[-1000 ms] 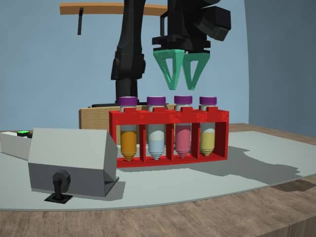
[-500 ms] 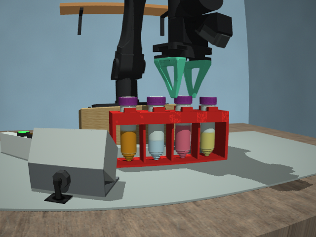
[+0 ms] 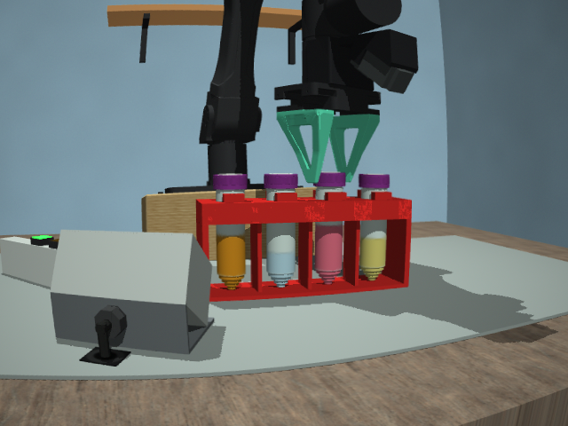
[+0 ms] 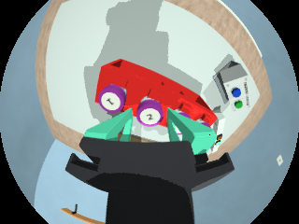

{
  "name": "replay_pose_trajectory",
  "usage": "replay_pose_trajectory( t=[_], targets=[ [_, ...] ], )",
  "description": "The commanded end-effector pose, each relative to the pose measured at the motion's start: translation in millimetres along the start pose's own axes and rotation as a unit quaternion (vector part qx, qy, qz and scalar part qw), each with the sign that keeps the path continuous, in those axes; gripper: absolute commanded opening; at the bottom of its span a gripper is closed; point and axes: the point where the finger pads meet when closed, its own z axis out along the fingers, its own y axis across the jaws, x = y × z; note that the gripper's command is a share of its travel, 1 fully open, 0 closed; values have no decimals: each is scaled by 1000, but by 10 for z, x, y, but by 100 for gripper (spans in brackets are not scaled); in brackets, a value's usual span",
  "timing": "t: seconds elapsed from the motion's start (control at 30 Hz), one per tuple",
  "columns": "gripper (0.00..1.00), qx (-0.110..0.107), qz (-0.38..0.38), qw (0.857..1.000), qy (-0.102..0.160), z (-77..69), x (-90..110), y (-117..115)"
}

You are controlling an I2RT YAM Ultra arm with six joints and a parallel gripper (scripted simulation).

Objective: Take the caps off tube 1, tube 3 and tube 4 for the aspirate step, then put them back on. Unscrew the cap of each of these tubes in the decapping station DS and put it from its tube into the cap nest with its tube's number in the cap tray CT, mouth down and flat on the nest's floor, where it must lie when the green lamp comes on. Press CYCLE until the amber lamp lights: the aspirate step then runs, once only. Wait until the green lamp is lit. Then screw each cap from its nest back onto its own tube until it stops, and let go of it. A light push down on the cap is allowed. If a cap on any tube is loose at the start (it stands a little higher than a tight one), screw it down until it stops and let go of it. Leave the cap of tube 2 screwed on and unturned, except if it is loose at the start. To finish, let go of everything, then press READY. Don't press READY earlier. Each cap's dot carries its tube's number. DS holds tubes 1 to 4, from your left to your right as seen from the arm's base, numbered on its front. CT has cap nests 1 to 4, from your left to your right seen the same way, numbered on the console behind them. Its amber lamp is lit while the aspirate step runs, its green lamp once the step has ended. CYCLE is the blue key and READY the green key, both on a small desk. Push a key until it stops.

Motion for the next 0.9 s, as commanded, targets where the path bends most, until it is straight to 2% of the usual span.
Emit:
replay_pose_trajectory(
  t=[0.0, 0.23, 0.27, 0.73, 0.87],
  targets=[
    [49, 2, 0, 1000, -9, -22, -35, -16],
    [49, 2, 0, 1000, -9, -2, -36, -18],
    [0, 2, 0, 1000, -9, -2, -36, -18],
    [0, 2, 0, 1000, -9, -2, -36, -18],
    [0, 2, 30, 1000, -9, -2, -36, -18]
  ],
)
